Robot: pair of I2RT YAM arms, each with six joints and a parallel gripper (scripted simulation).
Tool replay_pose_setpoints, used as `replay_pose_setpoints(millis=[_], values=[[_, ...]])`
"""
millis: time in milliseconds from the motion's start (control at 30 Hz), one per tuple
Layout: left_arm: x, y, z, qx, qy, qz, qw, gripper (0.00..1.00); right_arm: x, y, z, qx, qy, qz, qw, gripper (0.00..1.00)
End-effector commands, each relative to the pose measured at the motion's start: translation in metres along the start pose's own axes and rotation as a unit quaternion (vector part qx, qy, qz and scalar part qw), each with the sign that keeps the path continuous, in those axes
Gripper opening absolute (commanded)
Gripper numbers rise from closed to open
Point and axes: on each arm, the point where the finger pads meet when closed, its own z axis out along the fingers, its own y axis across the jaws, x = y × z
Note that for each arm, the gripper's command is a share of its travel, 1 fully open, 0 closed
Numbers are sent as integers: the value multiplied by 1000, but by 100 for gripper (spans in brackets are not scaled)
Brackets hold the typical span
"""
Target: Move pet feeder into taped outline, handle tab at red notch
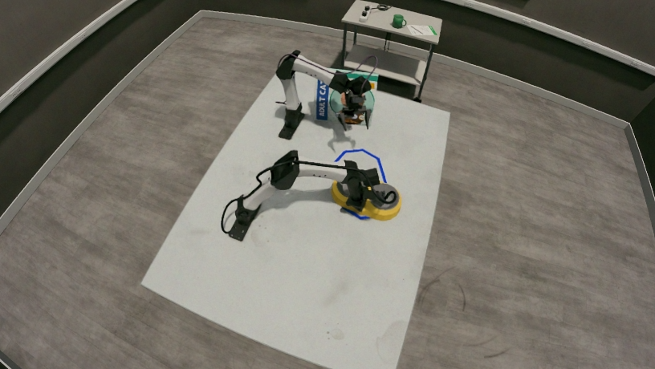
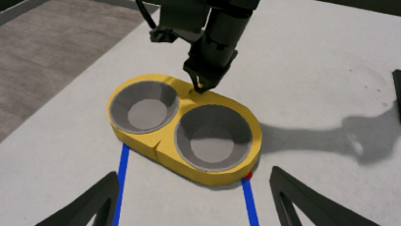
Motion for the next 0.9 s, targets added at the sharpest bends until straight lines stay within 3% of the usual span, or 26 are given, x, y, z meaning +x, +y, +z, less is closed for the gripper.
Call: replay_pose_setpoints(millis=[0, 367, 433, 867], values=[[-4, -1, -7, -9, 6, 6, 1000, 100, 3, 5, -3, -3, -8, 18, 1000, 10], [-4, -1, -7, -9, 6, 6, 1000, 100, -2, 5, -3, -5, -12, 21, 1000, 10], [-4, -1, -7, -9, 6, 6, 1000, 100, -2, 5, -3, -5, -12, 21, 1000, 33], [-3, 0, -4, -4, 3, 3, 1000, 100, -13, 7, -57, -19, -43, 28, 999, 34]])
